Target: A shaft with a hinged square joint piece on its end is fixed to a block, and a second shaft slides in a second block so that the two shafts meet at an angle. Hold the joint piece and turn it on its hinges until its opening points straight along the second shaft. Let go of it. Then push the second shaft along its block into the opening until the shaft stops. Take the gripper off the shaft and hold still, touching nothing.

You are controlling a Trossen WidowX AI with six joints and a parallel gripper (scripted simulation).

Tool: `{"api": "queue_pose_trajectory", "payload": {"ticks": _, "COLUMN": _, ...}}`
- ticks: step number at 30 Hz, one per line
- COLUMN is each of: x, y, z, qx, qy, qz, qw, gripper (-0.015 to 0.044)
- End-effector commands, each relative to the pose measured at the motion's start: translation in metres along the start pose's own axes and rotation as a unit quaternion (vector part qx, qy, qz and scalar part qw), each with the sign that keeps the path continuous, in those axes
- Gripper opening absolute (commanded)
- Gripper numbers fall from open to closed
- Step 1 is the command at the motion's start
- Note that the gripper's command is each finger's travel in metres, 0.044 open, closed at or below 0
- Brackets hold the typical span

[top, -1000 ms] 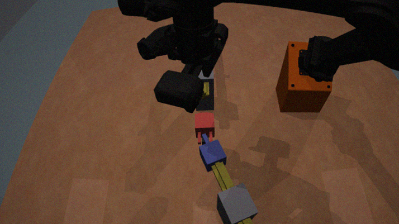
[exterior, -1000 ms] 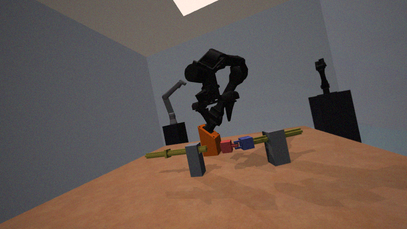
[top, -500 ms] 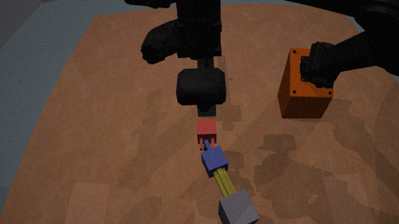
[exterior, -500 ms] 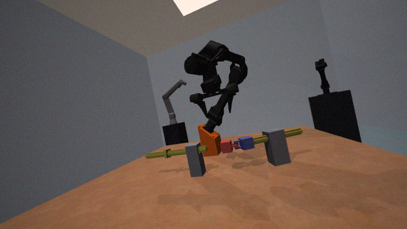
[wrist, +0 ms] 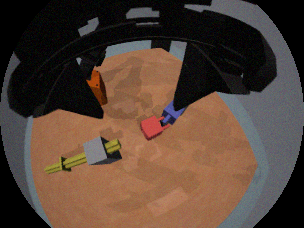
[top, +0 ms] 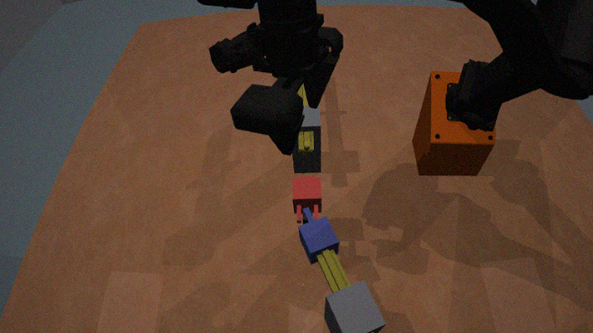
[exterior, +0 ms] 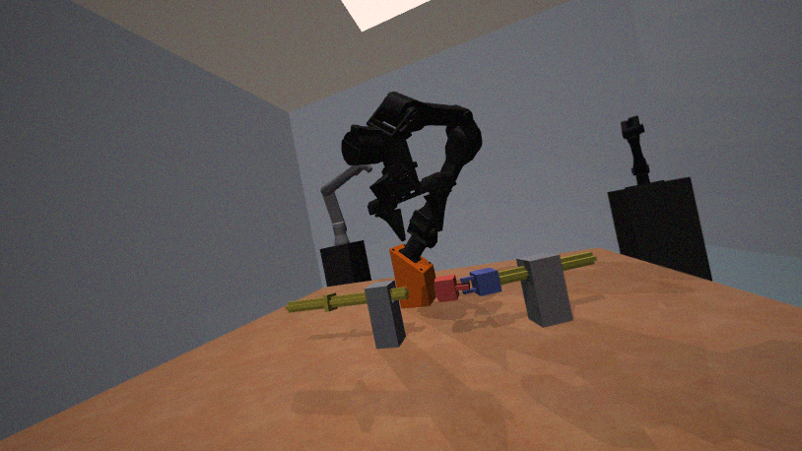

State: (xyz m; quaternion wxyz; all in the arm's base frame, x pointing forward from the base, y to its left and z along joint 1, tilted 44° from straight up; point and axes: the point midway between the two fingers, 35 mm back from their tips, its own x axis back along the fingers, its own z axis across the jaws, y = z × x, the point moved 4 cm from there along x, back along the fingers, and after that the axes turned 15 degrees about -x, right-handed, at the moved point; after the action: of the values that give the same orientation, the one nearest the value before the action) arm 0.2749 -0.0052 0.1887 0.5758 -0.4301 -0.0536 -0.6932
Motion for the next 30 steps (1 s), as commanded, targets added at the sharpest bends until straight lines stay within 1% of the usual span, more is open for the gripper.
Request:
{"api": "queue_pose_trajectory", "payload": {"ticks": 1, "x": -0.004, "y": 0.006, "z": -0.007, "qx": -0.057, "qy": 0.012, "qz": 0.013, "qw": 0.998, "gripper": 0.0440}}
{"api": "queue_pose_trajectory", "payload": {"ticks": 8, "x": -0.012, "y": 0.018, "z": -0.022, "qx": -0.171, "qy": 0.029, "qz": 0.038, "qw": 0.984, "gripper": 0.0440}}
{"api": "queue_pose_trajectory", "payload": {"ticks": 15, "x": -0.019, "y": 0.028, "z": -0.036, "qx": -0.283, "qy": 0.045, "qz": 0.067, "qw": 0.956, "gripper": 0.0440}}
{"api": "queue_pose_trajectory", "payload": {"ticks": 22, "x": -0.027, "y": 0.037, "z": -0.050, "qx": -0.390, "qy": 0.059, "qz": 0.098, "qw": 0.914, "gripper": 0.0440}}
{"api": "queue_pose_trajectory", "payload": {"ticks": 30, "x": -0.036, "y": 0.045, "z": -0.066, "qx": -0.506, "qy": 0.070, "qz": 0.134, "qw": 0.849, "gripper": 0.0440}}
